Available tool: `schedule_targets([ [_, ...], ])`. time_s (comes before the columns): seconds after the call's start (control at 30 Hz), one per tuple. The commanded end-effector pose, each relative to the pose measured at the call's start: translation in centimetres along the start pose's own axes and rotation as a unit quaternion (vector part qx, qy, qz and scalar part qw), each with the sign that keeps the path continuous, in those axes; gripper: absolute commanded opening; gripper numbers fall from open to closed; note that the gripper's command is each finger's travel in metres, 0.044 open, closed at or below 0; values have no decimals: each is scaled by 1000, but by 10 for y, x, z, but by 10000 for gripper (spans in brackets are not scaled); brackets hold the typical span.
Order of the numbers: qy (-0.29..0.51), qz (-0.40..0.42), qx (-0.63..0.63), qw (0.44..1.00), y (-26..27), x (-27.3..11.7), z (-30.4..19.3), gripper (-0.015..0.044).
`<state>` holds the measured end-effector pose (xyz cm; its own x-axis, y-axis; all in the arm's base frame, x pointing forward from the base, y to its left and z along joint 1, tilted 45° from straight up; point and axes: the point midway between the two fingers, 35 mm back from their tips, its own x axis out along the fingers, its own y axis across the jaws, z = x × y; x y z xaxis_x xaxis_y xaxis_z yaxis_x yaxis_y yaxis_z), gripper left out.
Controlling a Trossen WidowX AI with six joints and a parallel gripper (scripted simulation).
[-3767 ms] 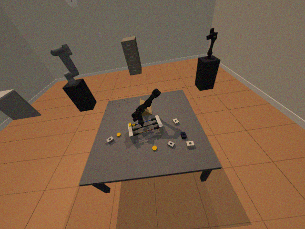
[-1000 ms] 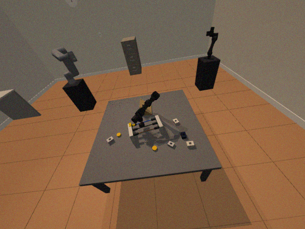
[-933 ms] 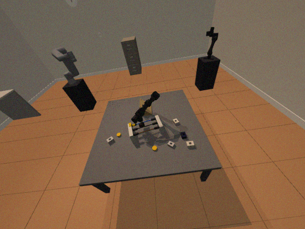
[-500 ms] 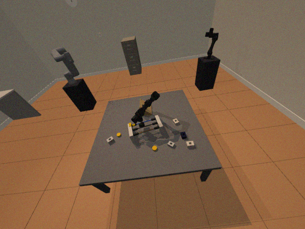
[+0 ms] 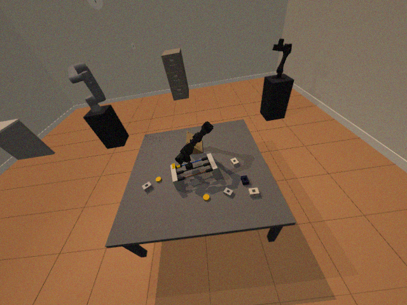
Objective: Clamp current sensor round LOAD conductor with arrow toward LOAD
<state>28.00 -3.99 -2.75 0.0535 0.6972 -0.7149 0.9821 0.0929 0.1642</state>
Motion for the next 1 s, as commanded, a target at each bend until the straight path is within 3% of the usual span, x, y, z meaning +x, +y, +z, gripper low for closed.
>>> schedule_targets([
  [0.0,0,0,-1,1000,0,0,0,279],
  [0.03,0,0,-1,1000,0,0,0,279],
  [0.23,0,0,-1,1000,0,0,0,437],
  [0.57,-1,0,-1,1000,1,-3,0,440],
  [0.8,-2,9,-4,1000,-2,-110,-2,440],
  [0.97,-1,10,-5,1000,-4,-121,-4,440],
])
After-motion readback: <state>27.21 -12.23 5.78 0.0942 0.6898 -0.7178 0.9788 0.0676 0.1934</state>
